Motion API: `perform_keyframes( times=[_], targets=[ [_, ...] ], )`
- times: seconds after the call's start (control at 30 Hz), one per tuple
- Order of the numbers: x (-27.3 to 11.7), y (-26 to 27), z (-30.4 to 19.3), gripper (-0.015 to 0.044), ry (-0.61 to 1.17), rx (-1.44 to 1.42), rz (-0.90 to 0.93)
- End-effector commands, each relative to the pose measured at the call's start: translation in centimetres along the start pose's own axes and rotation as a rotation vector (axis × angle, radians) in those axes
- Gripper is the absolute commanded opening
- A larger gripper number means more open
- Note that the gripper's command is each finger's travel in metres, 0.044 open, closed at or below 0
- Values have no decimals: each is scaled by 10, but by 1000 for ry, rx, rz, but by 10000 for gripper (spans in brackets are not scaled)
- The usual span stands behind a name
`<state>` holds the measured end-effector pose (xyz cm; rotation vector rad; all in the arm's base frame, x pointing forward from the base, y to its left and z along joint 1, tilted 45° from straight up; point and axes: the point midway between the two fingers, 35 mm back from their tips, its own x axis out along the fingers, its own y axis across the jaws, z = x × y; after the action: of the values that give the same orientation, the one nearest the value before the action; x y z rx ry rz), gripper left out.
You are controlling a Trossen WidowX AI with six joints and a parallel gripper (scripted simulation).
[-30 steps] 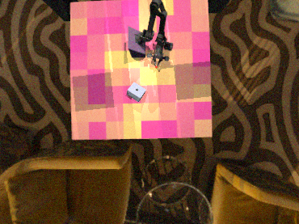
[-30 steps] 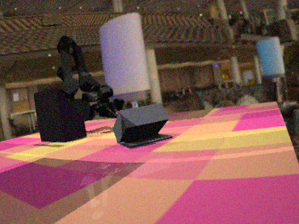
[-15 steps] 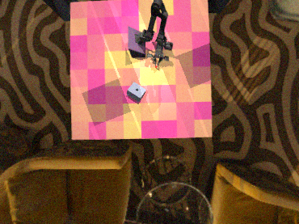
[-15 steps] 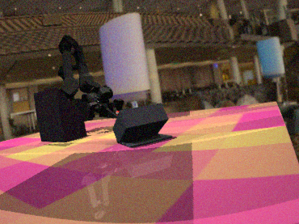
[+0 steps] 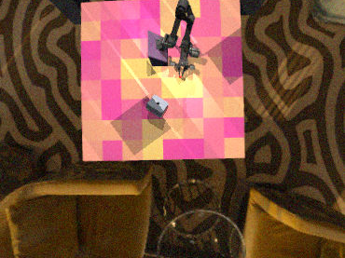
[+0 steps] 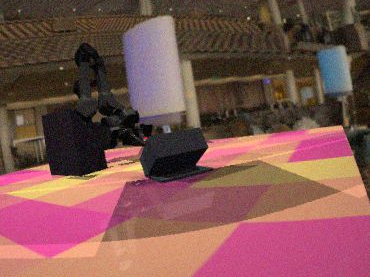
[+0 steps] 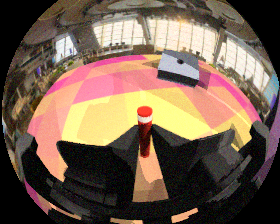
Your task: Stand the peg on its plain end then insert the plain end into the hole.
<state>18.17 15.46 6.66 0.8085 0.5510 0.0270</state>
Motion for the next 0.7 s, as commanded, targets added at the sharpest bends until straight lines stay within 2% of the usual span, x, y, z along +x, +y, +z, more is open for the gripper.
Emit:
perform_keyframes(
  times=[0.0, 0.67],
  targets=[
    [0, 0, -3, 49, 0, 0, 0],
    [-1, -1, -5, 49, -37, 1, 0]
  ],
)
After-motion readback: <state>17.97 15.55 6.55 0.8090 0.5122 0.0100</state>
